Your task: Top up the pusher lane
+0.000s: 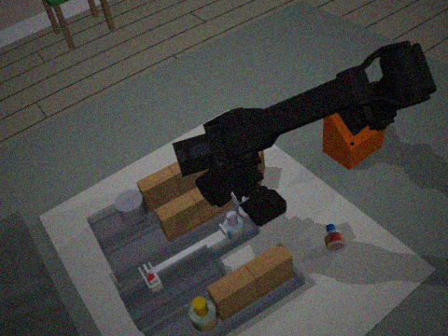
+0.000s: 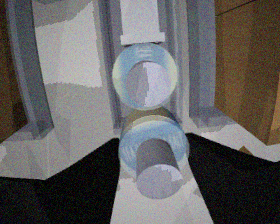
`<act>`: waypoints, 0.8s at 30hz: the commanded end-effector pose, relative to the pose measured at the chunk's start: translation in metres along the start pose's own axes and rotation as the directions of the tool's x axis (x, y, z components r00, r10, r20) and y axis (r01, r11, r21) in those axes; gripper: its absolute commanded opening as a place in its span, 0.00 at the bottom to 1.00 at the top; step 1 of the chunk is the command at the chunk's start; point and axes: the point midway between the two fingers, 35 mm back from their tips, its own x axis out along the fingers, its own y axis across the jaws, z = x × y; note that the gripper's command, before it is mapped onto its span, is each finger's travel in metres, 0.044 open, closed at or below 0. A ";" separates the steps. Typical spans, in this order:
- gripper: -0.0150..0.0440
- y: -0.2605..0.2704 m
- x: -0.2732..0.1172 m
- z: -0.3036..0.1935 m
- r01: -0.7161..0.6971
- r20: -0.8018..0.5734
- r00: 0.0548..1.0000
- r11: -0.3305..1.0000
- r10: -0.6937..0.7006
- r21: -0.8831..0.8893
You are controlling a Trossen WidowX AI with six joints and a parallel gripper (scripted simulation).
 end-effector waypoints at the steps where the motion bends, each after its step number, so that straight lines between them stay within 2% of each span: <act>1: 0.25 0.002 -0.003 0.012 -0.003 0.025 1.000 1.000 0.004 -0.016; 24: 0.25 0.003 -0.006 0.022 -0.003 0.025 1.000 1.000 0.004 -0.016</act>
